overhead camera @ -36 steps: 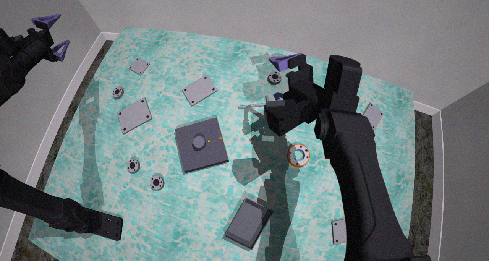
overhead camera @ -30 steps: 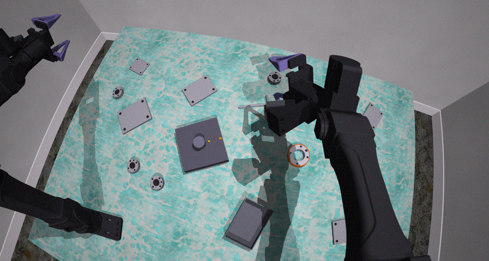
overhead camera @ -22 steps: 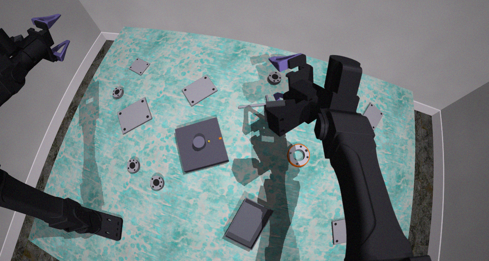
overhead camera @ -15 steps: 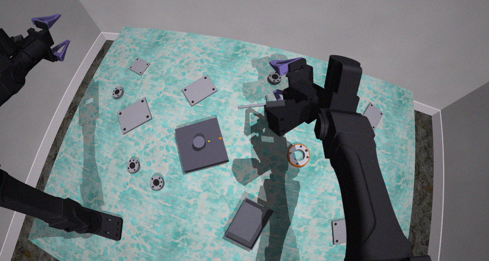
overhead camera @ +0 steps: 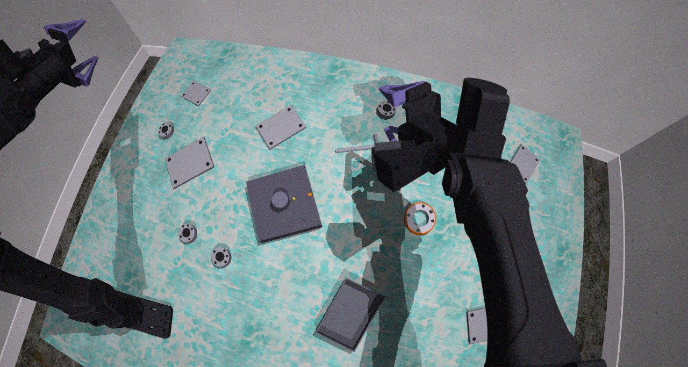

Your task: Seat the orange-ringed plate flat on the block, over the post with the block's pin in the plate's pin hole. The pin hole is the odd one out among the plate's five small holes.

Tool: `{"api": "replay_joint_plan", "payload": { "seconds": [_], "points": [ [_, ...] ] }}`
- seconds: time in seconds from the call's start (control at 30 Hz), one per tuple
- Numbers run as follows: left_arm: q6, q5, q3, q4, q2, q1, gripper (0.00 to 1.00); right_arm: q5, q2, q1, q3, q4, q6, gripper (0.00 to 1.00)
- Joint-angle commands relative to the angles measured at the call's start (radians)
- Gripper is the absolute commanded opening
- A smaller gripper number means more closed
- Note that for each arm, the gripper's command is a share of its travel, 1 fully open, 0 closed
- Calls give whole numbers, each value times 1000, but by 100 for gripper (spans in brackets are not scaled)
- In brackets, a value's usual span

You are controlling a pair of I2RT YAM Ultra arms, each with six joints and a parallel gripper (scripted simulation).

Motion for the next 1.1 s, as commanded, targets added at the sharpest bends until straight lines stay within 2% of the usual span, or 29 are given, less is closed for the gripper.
{"api": "replay_joint_plan", "payload": {
  "seconds": [0.0,0.13,0.4,0.47,0.53,0.63,0.67,0.87,0.97,1.03,1.07],
  "points": [
    [51,-17,-19,20,-52,-25,100,18,-43,-17,-13,-43,52,80],
    [190,-81,-39,-7,-117,-60,100,71,-52,-20,-37,-107,192,80],
    [559,-254,-132,-64,-327,-174,100,187,-112,-42,-103,-245,498,80],
    [559,-254,-132,-64,-327,-174,100,187,-112,-42,-103,-245,498,80],
    [672,-307,-160,-78,-389,-211,100,242,-122,-20,-78,-321,649,80],
    [799,-367,-188,-84,-474,-260,100,280,-142,-60,-108,-373,736,80],
    [842,-387,-199,-88,-502,-276,100,292,-149,-60,-170,-379,749,80],
    [1103,-514,-264,-120,-674,-374,100,380,-194,-77,-209,-484,963,80],
    [1207,-567,-299,-136,-740,-415,100,426,-200,-72,-208,-553,1089,80],
    [1207,-567,-299,-136,-740,-415,100,426,-200,-72,-208,-553,1089,80],
    [1233,-594,-310,-136,-755,-436,100,459,-169,-65,-174,-611,1189,80]
  ]
}}
